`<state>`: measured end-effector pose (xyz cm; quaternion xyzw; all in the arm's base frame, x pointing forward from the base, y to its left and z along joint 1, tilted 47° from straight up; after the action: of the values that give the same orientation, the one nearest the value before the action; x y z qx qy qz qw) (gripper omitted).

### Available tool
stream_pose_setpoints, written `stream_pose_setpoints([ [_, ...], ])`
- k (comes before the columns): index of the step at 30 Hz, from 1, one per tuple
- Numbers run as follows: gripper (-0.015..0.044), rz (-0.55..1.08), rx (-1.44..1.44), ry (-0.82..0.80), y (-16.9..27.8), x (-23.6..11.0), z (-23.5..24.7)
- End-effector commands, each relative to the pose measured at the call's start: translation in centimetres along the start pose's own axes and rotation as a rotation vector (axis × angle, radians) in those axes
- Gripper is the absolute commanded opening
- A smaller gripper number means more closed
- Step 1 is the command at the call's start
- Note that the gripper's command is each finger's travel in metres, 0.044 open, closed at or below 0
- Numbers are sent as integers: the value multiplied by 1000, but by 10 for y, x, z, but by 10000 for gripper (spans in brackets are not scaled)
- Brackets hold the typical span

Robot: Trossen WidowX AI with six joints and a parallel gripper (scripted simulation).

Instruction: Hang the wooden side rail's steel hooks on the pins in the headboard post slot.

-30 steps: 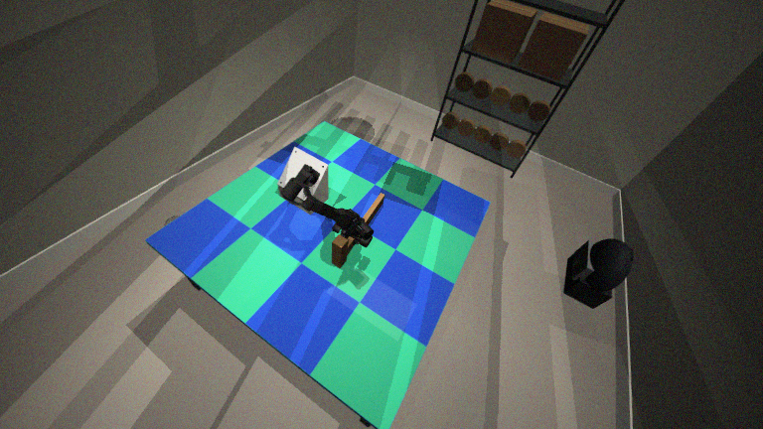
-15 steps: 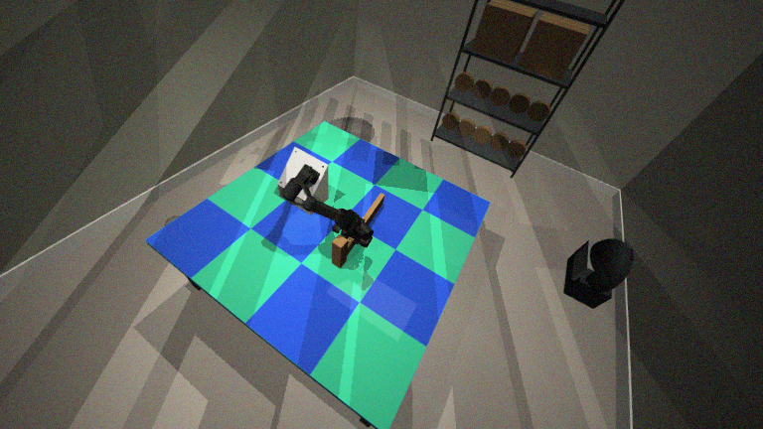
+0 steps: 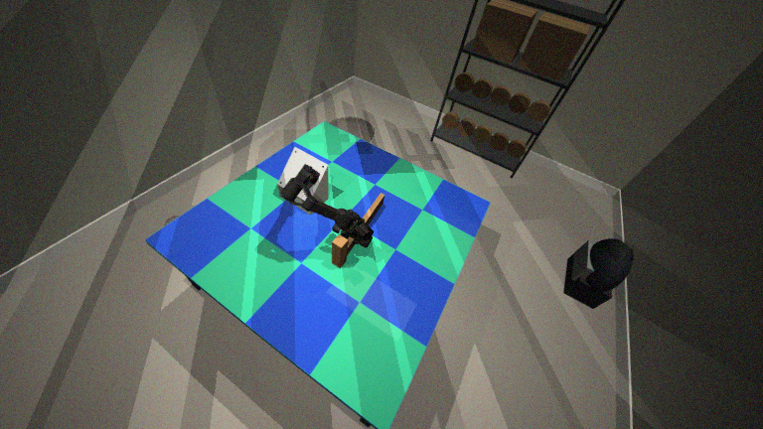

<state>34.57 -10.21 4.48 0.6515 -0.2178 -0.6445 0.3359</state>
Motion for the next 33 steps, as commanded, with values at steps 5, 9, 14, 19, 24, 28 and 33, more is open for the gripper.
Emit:
stream_pose_setpoints([
  [5,263,0,0,1,0,0,0],
  [9,367,2,1,0,0,-7,-1],
  [14,440,13,4,0,-2,-40,0],
  [19,440,13,4,0,-2,-40,0],
  [24,440,11,4,0,-29,-40,-3],
  [28,440,11,4,0,-32,-40,-3],
  [33,440,10,1,6,-29,-42,-4],
])
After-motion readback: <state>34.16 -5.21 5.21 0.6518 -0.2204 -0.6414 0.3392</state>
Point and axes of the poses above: the point midway between the two fingers, 35 mm back from their tips, its own x axis out along the fingers, its own z axis across the jaws, y = z × x, the point moved 6 cm from there along -x, back along the fingers, and after that the axes turned 1 degree about -x, right-handed, at the moved point
